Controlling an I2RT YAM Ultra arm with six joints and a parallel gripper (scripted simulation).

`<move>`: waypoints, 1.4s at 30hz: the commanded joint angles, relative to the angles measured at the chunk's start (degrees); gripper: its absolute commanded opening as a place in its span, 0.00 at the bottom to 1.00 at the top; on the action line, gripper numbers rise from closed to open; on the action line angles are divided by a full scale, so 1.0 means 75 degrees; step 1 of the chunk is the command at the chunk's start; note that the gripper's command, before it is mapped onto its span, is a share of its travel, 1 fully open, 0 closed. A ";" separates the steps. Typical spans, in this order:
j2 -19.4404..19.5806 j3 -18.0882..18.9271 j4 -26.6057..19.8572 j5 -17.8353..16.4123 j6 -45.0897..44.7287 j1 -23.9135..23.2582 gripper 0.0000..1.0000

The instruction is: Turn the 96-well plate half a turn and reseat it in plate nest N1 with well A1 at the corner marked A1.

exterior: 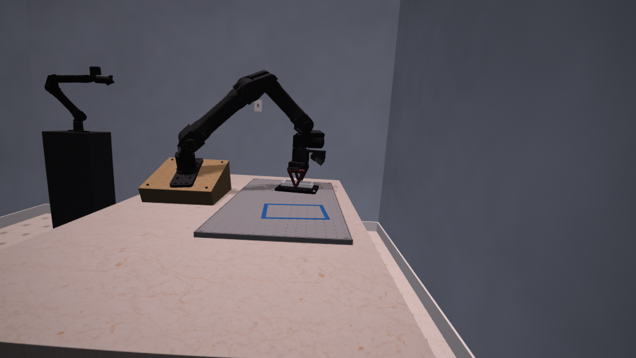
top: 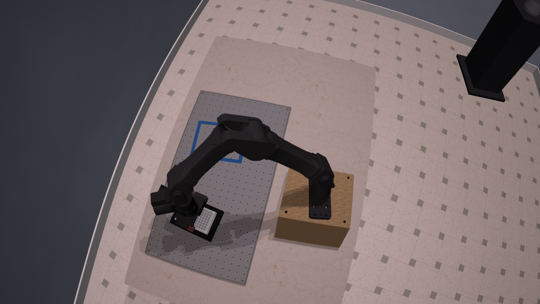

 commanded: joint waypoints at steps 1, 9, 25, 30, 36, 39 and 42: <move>-0.0219 0.0027 0.0072 0.0057 -0.0067 -0.0015 0.00; -0.0161 -0.0067 0.0121 0.0057 -0.0073 0.0021 0.00; -0.0060 -0.0062 0.0161 0.0058 -0.0086 -0.0024 0.00; -0.0008 -0.0120 0.0231 0.0060 -0.0090 -0.0033 0.00; 0.0046 -0.0214 0.0241 0.0059 -0.0091 0.0002 0.00; -0.0016 -0.0223 0.0244 0.0058 -0.0091 0.0001 0.00; -0.0065 -0.0224 0.0250 0.0058 -0.0088 0.0004 0.00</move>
